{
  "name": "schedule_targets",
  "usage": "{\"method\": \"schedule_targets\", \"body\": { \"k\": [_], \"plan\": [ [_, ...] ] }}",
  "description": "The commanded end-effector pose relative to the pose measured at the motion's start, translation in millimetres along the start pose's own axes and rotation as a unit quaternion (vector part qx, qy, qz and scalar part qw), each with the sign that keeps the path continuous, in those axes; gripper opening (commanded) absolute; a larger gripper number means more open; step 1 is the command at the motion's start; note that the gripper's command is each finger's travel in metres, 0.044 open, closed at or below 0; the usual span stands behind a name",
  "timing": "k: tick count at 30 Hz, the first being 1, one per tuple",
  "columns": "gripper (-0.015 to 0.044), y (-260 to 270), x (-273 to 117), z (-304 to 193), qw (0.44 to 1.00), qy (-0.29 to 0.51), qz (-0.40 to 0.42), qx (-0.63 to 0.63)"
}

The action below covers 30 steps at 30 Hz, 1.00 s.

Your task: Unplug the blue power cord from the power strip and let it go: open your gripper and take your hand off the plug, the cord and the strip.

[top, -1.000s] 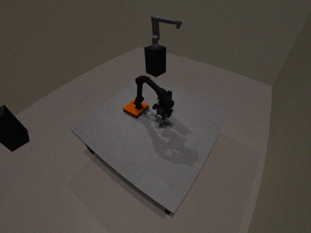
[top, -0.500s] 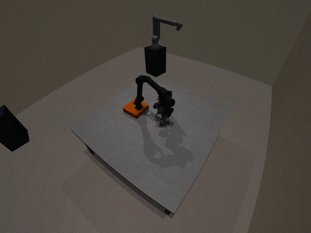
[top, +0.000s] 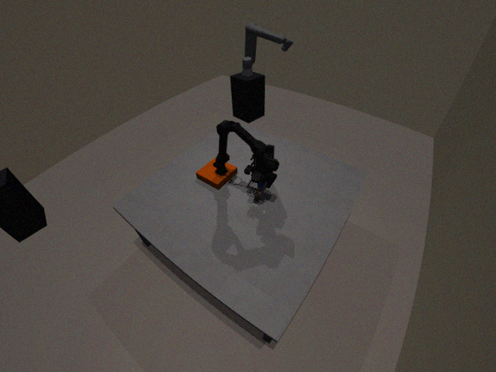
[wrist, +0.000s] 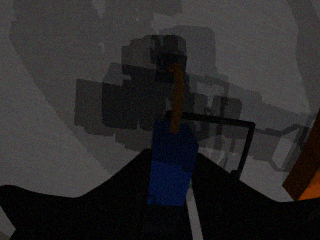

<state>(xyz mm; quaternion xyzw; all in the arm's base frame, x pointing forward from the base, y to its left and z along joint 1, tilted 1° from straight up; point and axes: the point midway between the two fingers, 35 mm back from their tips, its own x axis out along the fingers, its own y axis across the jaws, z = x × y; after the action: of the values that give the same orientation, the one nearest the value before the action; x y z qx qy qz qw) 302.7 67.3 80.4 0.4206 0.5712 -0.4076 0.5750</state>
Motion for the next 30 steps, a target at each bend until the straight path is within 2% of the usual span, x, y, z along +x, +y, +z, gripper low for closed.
{"method": "schedule_targets", "body": {
  "k": [1,6,30],
  "plan": [
    [0.0028,1,0,0,1.000,0.000,0.001,0.000],
    [0.0000,1,0,0,1.000,0.000,0.001,0.000],
    [0.0000,2,-1,36,1.000,-0.002,0.001,0.001]
  ]
}}
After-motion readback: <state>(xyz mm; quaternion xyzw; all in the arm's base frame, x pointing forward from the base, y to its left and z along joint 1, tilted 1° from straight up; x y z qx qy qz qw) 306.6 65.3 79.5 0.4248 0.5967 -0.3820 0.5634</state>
